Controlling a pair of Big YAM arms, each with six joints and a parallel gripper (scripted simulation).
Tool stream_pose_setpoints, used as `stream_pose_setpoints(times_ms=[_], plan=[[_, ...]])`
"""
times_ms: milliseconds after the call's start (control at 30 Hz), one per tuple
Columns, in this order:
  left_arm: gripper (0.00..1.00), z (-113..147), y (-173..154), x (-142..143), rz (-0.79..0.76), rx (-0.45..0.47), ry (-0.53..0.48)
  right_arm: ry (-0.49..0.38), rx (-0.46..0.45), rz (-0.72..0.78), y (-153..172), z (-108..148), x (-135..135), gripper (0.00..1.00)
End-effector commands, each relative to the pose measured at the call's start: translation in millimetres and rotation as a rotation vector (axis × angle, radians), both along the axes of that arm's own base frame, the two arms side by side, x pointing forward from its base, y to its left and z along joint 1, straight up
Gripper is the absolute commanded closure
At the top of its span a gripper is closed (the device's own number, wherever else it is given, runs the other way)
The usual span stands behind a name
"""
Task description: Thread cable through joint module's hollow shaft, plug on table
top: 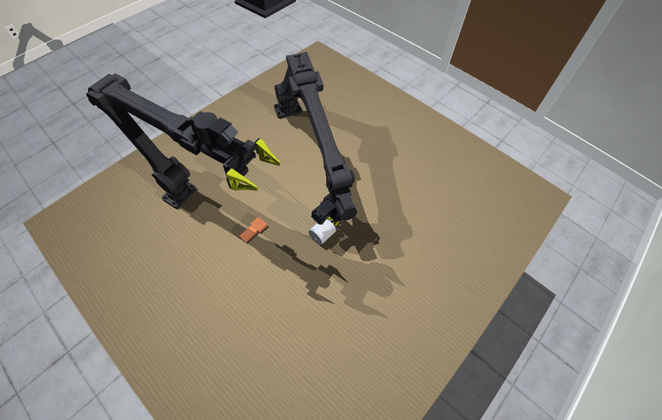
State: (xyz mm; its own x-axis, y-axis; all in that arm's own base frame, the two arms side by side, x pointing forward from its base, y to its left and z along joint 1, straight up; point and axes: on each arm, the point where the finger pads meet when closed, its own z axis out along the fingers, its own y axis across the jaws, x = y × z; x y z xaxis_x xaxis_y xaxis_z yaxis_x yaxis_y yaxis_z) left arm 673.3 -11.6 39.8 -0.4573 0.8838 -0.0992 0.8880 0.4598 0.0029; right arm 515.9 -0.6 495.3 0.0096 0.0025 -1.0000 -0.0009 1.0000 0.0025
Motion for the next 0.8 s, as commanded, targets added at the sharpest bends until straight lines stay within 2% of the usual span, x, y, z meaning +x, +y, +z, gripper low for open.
stream_pose_setpoints(times_ms=[0, 700, 767], plan=[[0.68, 16.8, -5.2, 23.4, -0.010, 0.000, -0.048, -0.034, 0.007, -0.012, -5.7, 23.8, 2.1, 0.04], [0.68, 16.3, -5.2, 22.9, -0.010, 0.000, -0.046, -0.034, 0.007, -0.012, -5.7, 23.8, 2.1, 0.04], [0.68, 58.9, 1.5, 26.1, -0.009, 0.001, -0.102, -0.034, 0.007, -0.012, -5.7, 23.8, 2.1, 0.04]])
